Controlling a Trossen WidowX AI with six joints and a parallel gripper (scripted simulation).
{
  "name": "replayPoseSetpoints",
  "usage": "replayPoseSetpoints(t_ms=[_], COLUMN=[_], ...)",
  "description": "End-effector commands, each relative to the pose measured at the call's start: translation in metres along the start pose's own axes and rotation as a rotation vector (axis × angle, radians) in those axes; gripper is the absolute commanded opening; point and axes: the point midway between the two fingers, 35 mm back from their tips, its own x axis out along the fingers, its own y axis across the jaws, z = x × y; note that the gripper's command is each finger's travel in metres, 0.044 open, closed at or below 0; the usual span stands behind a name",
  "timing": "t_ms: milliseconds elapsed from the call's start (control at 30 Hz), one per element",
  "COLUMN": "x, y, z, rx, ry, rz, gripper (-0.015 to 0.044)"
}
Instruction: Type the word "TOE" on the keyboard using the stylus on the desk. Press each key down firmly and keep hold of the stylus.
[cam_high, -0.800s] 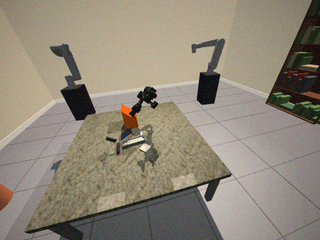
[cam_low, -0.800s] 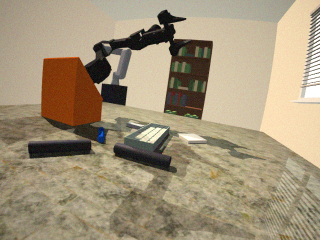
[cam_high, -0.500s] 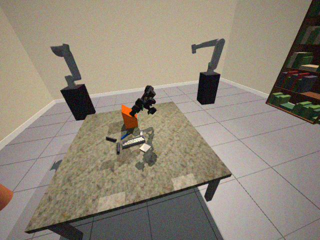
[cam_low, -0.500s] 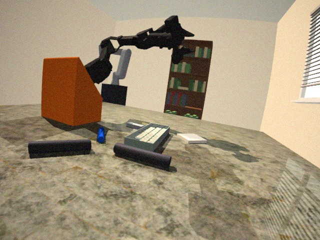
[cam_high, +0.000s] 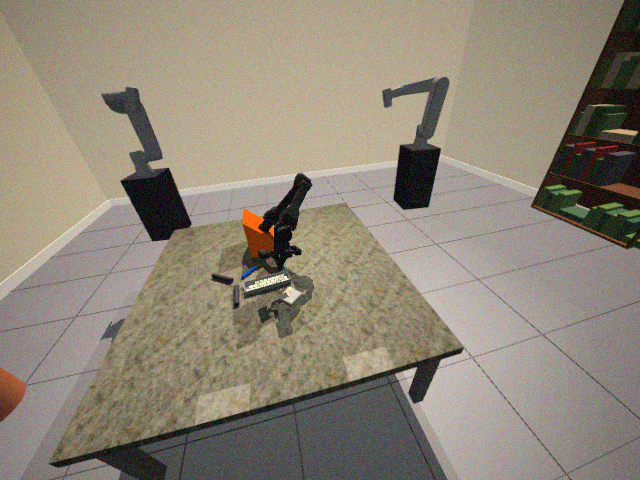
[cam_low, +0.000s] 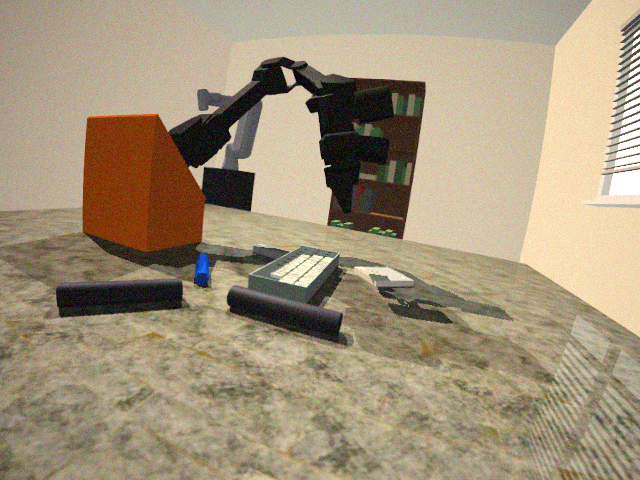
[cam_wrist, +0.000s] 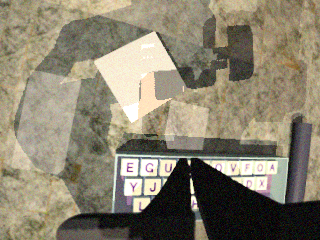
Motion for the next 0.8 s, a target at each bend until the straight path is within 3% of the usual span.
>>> replayPoseSetpoints(t_ms=[0,100,533,767], x=[0.037,0.046,0.047,0.061], y=[0.012,0.016,0.013,-0.053], z=[-0.038,-0.049,-0.05,-0.063], rx=[0.113,0.16,0.16,0.159], ry=[0.225,0.292,0.292,0.292], rz=[0.188,0.247,0.247,0.244], gripper=[0.0,0.0,0.0,0.0])
